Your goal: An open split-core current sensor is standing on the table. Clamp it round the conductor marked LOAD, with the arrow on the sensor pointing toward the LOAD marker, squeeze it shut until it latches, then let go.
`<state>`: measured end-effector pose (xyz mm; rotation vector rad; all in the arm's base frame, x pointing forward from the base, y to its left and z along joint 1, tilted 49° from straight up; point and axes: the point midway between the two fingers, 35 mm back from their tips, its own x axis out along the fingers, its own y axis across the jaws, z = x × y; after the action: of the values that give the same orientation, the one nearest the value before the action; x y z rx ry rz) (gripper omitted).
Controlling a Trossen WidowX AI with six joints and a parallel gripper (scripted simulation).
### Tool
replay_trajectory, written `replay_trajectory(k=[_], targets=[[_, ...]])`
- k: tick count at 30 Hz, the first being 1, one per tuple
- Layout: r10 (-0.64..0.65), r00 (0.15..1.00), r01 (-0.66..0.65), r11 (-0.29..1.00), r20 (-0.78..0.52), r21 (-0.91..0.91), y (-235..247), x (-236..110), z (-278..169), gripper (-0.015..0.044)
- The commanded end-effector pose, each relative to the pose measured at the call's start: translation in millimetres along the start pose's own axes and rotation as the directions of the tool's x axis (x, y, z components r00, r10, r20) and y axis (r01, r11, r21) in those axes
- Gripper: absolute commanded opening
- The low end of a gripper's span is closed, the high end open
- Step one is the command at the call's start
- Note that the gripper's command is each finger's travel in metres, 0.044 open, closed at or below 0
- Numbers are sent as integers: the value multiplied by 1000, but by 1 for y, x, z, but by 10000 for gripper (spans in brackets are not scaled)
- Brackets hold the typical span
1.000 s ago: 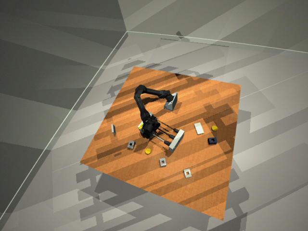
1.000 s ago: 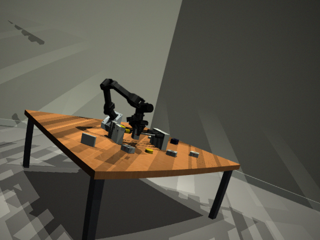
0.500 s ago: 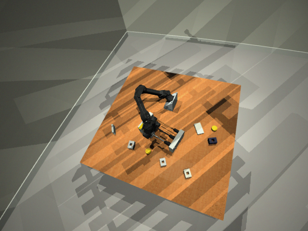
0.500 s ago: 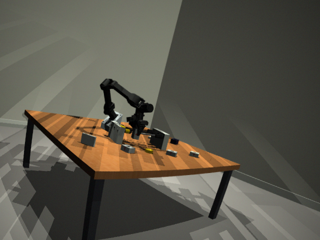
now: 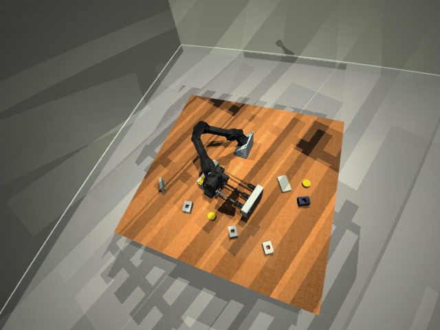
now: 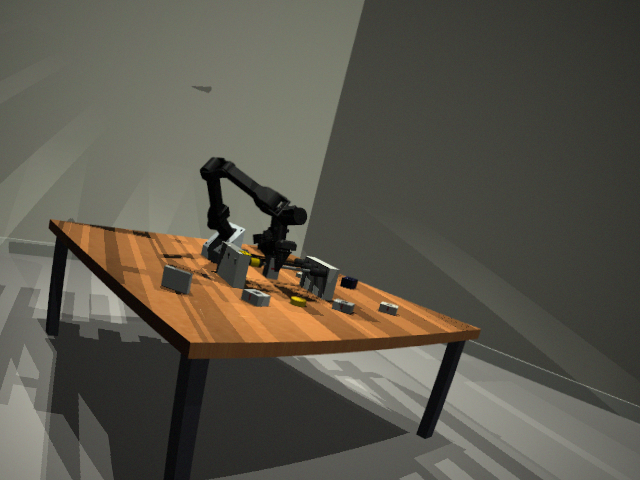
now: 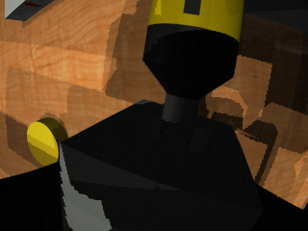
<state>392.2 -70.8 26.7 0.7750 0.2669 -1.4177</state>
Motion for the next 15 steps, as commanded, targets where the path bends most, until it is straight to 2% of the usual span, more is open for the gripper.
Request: replay_trajectory(k=[1,5,11,15], targets=[[-1,1000,1,1000,0,-1,0,0,0,269],[-1,1000,1,1000,0,-1,0,0,0,269],[-1,1000,1,1000,0,-1,0,0,0,427],[-1,1000,1,1000,0,-1,0,0,0,440]])
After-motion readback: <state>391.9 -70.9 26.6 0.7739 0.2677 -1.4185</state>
